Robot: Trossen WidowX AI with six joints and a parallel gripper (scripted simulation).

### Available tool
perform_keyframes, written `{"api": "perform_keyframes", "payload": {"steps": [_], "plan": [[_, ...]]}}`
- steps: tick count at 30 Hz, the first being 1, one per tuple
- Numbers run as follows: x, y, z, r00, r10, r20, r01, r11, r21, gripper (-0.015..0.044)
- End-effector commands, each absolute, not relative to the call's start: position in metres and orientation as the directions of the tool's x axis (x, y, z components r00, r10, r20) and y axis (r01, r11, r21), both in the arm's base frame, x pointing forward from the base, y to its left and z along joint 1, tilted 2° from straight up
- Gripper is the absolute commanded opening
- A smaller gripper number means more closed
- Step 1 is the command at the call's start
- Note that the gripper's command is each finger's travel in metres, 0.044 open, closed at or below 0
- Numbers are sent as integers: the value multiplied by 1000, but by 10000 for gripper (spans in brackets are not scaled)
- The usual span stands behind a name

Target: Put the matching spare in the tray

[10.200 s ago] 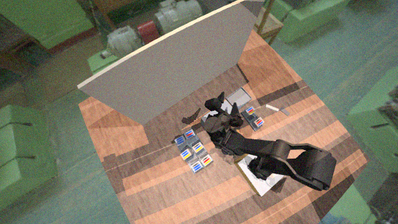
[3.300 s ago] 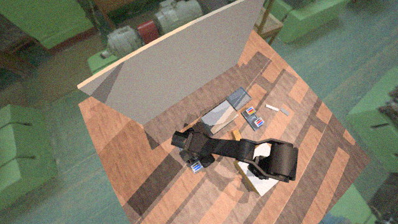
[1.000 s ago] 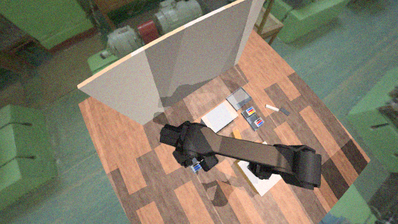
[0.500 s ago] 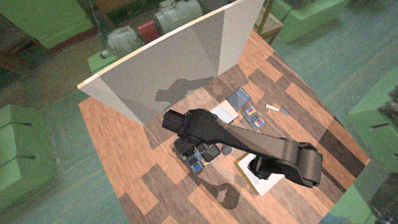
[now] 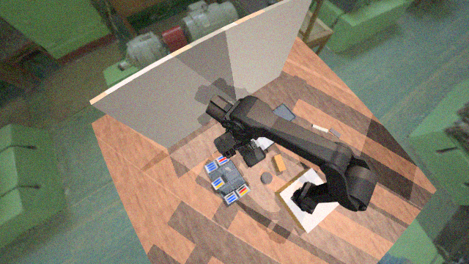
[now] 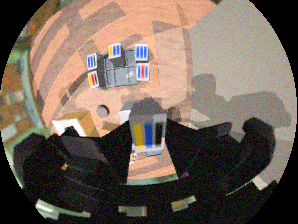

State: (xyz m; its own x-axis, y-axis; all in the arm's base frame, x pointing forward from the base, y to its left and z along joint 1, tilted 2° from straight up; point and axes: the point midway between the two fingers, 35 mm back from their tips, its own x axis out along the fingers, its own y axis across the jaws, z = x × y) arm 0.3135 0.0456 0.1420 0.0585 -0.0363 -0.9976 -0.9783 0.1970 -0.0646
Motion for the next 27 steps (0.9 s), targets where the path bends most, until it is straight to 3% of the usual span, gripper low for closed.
{"api": "perform_keyframes", "payload": {"steps": [1,27], "plan": [[323,21,143,55,-37,-998,-978,197,-62,0],[329,-131,149,53,-48,-997,-987,151,-60,0]]}}
